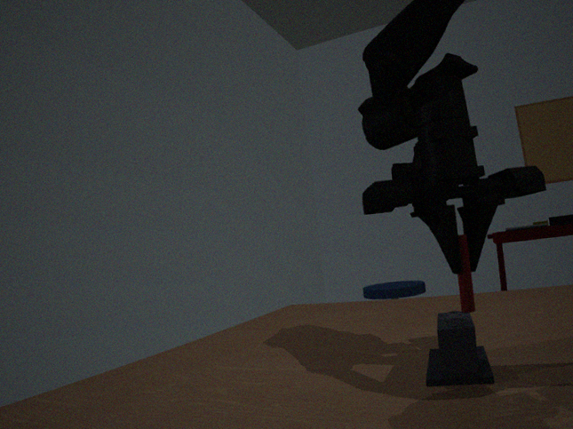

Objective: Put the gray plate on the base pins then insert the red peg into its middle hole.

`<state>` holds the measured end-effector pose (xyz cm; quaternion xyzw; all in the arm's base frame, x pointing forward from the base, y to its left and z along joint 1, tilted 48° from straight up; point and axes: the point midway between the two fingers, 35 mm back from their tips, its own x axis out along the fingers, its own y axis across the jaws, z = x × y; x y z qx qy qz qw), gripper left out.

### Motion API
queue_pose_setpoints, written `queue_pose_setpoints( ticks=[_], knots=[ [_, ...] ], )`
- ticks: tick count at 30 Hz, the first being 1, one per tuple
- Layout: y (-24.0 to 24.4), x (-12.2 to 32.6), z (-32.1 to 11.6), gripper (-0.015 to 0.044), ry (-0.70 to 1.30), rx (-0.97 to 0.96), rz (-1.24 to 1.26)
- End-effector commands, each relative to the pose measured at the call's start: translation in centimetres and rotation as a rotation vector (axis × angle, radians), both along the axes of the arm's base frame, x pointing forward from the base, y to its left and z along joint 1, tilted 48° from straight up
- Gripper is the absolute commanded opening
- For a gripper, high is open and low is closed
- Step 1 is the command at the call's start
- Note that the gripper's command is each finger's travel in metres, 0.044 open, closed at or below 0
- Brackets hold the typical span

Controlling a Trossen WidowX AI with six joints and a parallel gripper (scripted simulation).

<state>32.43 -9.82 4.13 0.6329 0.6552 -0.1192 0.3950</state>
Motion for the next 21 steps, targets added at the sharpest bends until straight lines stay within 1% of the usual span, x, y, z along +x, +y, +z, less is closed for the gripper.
queue_pose_setpoints(
  ticks=[1, 14, 21],
  knots=[
    [-1.1, 0.5, -0.8, 0.0000, -0.012, -0.010, 0.000],
    [-3.6, 1.4, -4.1, 0.0000, -0.016, -0.008, 0.002],
    [-3.7, 1.5, -4.3, 0.0000, -0.016, -0.008, 0.002]
  ],
)
